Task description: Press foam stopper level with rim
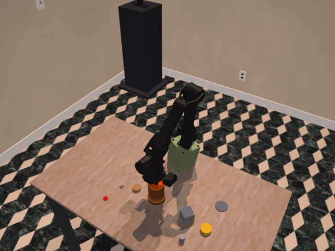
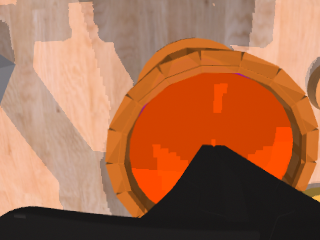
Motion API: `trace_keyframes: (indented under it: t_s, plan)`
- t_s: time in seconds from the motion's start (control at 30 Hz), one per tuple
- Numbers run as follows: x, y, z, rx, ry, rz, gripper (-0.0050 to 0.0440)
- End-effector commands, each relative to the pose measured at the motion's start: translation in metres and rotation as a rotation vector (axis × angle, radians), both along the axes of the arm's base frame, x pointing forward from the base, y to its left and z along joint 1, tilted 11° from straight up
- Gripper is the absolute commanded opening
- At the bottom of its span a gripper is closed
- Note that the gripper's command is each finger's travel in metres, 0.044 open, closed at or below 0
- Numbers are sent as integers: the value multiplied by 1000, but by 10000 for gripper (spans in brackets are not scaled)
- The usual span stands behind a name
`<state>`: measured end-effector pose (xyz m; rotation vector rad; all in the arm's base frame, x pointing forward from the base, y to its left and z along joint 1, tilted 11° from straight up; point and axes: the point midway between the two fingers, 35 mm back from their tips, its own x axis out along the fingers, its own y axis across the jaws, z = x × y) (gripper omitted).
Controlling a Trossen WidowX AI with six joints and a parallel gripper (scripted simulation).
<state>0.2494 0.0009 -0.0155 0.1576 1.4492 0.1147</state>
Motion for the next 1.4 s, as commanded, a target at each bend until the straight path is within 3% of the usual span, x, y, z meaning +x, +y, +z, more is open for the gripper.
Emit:
trace_keyframes:
  t_s: [0.0, 1.37]
  plan:
    - [-6, 2, -5, 3, 24, 1, 0]
    - [-9, 2, -8, 3, 25, 1, 0]
